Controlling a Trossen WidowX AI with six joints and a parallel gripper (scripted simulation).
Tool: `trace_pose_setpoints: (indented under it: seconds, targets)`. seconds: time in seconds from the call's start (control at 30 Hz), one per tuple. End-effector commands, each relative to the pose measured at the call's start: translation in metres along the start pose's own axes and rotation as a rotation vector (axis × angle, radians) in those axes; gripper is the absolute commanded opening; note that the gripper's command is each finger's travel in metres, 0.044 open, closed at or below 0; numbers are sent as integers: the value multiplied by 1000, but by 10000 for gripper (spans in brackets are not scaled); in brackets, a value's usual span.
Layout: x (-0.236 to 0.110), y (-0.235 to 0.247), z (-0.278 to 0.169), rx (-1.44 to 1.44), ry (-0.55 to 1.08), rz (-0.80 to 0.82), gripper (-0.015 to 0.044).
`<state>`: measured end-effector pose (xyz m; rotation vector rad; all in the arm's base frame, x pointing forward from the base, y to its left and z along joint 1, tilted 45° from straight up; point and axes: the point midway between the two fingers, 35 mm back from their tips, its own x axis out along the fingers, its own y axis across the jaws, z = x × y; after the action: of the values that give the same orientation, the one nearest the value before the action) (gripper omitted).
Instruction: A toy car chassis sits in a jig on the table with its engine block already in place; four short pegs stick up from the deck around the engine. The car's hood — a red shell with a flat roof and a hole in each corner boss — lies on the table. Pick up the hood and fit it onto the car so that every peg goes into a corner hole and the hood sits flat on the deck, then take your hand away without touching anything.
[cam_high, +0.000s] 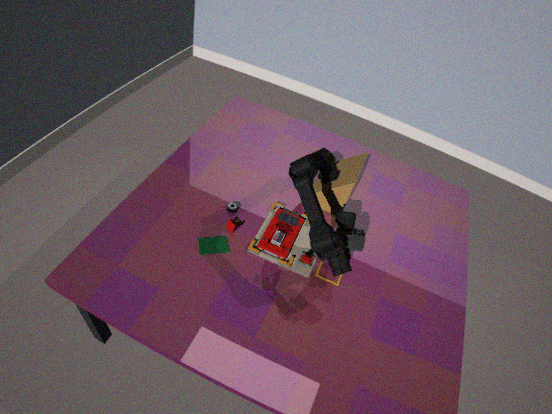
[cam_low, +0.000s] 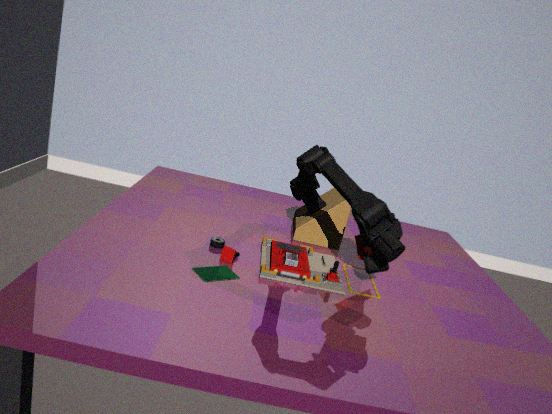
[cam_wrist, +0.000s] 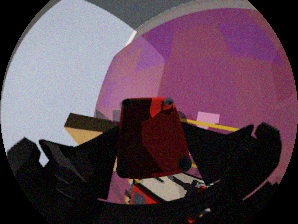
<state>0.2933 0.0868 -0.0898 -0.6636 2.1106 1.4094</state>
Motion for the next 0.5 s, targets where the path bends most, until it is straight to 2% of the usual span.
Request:
trace_pose_setpoints:
  seconds: [0.0,0.47]
  targets:
    - [0,1,0,117,-2,5,0]
    - [0,1,0,547,-1,5,0]
